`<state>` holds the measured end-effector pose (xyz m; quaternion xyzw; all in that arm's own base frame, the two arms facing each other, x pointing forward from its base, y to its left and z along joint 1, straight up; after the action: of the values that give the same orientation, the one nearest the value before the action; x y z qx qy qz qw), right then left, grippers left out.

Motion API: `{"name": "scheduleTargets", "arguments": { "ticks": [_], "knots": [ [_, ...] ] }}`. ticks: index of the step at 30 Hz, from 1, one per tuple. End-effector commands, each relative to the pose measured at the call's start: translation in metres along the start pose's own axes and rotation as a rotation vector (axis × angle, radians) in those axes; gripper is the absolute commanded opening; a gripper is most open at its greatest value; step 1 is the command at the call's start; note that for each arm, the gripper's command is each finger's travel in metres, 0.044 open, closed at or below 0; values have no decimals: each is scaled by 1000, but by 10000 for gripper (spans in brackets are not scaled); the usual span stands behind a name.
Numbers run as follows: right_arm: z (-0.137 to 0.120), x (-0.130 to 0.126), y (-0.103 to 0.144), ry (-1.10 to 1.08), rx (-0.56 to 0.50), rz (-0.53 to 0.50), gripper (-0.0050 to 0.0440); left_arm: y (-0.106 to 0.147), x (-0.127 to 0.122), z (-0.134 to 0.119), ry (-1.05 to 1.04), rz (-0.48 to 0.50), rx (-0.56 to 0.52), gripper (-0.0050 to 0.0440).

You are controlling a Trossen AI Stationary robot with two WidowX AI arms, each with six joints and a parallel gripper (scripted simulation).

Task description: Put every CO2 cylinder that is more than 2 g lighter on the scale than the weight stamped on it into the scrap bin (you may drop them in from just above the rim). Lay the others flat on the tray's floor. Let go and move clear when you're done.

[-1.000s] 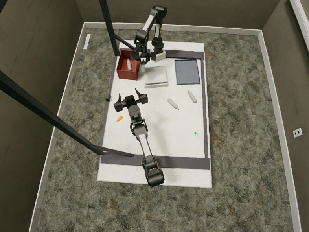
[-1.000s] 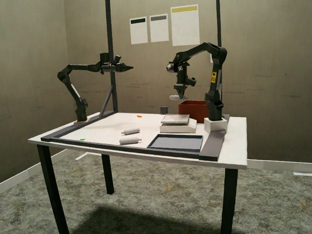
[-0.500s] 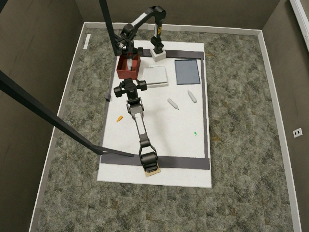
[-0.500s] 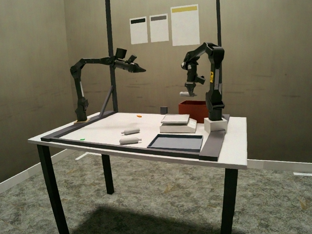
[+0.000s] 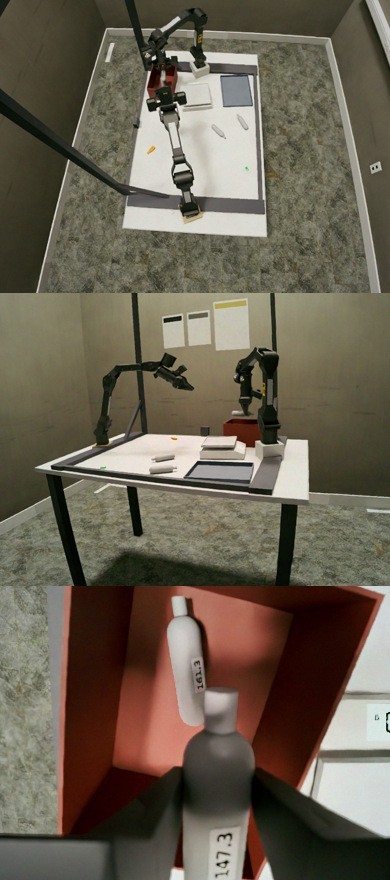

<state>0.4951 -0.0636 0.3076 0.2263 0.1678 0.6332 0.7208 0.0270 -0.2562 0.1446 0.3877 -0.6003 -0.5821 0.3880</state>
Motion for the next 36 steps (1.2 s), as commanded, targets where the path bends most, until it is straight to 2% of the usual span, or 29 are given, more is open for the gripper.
{"name": "scheduleTargets", "arguments": {
  "ticks": [1,4,8,10,13,26,35,36],
  "knots": [
    [30,-5,1,-3,-10,-7,440,13,3,-1,58,20,6,-50],
    [33,-9,-10,-7,13,-13,440,18,2,0,104,16,3,-50],
    [53,-10,-4,-8,-30,-15,440,14,14,-2,163,12,22,-50],
    [57,-10,-1,-9,-40,-15,440,5,18,5,154,1,5,-50],
    [57,-9,-1,-7,-41,-12,440,-3,18,13,135,-13,-14,-50],
    [61,-8,5,-7,-53,-13,440,-19,18,13,131,-15,-13,-50],
    [59,-8,4,-8,-47,-13,440,-14,19,12,131,3,-5,-50],
    [59,-8,4,-8,-47,-13,440,-14,19,12,131,3,-5,24]
  ]
}}
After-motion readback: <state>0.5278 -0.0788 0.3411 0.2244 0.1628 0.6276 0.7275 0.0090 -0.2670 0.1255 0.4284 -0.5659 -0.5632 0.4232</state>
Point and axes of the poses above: on each arm, the point midway between the two fingers, 35 mm back from their tips, its own y axis back along the fingers, its own x axis across the jaws, z = x × y, the point moved 2 cm from there along y, back along the fingers, and after that the axes turned 3 degrees about -y, right-handed, at the moved point
